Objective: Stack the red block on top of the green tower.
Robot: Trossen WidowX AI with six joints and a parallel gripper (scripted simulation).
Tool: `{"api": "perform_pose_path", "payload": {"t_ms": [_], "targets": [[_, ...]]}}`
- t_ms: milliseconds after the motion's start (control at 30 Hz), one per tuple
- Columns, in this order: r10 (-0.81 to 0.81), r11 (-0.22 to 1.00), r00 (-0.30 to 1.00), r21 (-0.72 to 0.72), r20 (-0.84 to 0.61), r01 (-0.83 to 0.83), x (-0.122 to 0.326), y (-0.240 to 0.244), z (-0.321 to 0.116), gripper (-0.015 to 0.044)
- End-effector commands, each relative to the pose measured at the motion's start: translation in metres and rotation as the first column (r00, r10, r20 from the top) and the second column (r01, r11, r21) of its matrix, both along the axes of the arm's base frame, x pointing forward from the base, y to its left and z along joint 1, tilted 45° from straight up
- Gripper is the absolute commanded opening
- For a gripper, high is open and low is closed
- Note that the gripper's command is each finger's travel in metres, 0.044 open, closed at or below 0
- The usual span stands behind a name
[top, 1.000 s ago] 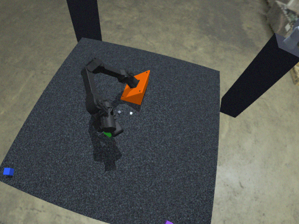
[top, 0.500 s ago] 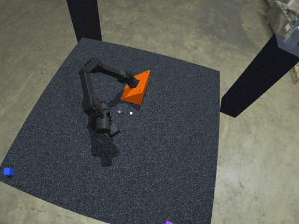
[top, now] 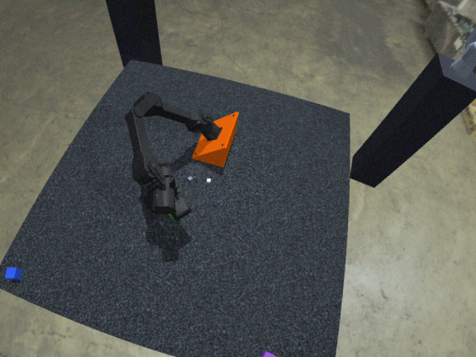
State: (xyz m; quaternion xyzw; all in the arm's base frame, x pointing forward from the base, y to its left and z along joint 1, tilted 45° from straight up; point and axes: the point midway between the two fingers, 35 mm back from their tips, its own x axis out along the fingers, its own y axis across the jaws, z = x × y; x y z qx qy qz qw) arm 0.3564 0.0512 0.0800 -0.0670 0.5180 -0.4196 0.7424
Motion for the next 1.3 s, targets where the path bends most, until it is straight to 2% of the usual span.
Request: {"api": "perform_pose_path", "payload": {"t_ms": [0, 400, 967, 1267], "targets": [[0.004, 1.000, 1.000, -0.003, -0.001, -0.004, 0.0003, -0.0006, -0.0001, 0.0000], [0.004, 1.000, 1.000, -0.003, -0.001, -0.004, 0.0002, 0.0005, 0.0011, 0.0000], [0.000, 1.000, 1.000, 0.000, 0.000, 0.000, 0.0001, -0.0004, -0.0004, 0.0440], [0.000, 1.000, 1.000, 0.000, 0.000, 0.000, 0.0001, -0.0004, -0.0004, 0.0440]]}}
